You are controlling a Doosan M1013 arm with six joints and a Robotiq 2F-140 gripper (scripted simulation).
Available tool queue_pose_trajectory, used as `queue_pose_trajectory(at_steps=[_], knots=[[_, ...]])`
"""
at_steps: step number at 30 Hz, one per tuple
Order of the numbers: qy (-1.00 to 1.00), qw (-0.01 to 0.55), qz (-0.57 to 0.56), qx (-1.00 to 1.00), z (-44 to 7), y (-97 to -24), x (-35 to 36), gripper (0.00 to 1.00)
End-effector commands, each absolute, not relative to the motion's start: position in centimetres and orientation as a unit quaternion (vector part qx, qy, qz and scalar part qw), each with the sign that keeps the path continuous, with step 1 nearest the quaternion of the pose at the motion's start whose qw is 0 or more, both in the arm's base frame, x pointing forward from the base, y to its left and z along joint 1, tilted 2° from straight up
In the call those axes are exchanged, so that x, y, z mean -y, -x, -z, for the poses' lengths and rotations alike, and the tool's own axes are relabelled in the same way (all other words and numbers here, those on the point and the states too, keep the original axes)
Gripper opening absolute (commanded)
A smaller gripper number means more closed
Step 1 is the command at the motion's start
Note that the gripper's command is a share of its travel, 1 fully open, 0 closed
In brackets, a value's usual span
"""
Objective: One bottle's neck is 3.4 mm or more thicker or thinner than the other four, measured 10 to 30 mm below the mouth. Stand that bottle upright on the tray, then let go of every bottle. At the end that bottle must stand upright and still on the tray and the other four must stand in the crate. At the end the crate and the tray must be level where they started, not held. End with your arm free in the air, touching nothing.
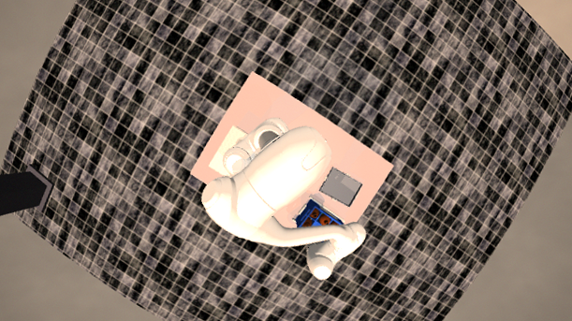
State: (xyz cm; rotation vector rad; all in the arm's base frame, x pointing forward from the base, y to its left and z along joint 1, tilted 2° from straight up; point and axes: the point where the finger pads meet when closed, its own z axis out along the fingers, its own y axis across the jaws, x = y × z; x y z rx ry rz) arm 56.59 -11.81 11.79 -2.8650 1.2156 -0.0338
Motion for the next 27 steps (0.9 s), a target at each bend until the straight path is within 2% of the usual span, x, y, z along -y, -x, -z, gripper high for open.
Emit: queue_pose_trajectory(at_steps=[1, 27], knots=[[0.920, 0.015, 0.011, -0.391, -11.6, -56.6, 11.8, 0.38], [0.920, 0.015, 0.011, -0.391, -8.8, -56.7, 11.8, 0.38]])
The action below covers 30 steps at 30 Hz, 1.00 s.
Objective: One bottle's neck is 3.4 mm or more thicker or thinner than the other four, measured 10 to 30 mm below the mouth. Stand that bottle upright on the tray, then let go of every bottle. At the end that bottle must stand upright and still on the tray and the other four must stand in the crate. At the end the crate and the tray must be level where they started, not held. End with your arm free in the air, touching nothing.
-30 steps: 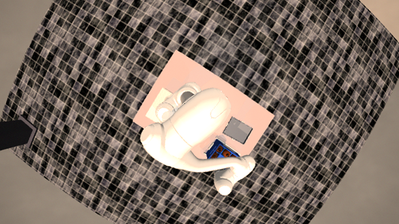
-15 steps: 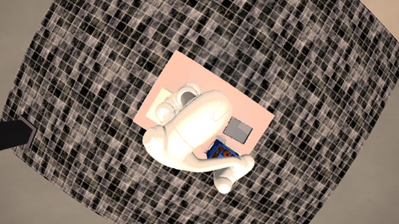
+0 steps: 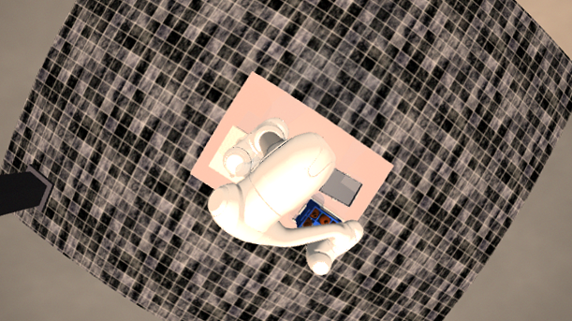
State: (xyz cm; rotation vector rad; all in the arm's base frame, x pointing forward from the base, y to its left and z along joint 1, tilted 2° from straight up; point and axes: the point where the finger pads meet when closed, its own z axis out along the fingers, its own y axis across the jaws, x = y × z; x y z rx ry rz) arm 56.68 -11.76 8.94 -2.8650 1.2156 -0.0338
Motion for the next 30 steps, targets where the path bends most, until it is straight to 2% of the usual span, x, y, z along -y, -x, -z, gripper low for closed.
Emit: queue_pose_trajectory(at_steps=[1, 30], knots=[[0.920, 0.015, 0.011, -0.391, -8.68, -56.69, 11.75, 0.38], [0.920, 0.015, 0.011, -0.391, -8.12, -56.70, 11.74, 0.38]])
